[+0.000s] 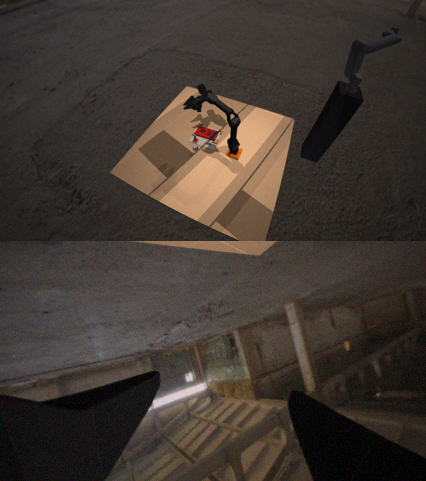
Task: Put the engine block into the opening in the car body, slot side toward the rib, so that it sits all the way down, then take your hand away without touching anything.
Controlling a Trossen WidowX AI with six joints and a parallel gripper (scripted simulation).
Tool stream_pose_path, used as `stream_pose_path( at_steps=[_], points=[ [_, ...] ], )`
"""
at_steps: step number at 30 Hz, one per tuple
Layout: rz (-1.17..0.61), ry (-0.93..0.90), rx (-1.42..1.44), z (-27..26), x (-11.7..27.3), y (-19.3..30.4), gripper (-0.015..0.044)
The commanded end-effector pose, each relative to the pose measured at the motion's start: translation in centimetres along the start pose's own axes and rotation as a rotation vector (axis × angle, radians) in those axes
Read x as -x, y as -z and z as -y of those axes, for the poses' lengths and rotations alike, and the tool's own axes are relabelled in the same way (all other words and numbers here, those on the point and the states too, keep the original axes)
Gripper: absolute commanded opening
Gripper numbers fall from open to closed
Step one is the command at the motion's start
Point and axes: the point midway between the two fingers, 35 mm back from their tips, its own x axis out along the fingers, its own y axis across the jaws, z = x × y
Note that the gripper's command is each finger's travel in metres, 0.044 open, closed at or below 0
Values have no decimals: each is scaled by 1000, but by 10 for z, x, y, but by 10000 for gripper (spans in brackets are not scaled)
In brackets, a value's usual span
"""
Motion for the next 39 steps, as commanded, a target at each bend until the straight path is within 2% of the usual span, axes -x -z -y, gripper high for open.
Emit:
stream_pose_path(
  at_steps=[1, 2, 39],
  points=[
    [0, 0, 0, 0, 0, 0, 426],
    [1, 0, 4, 0, 0, 0, 440],
    [197, 27, 987, -2, -41, -46, 440]
  ],
)
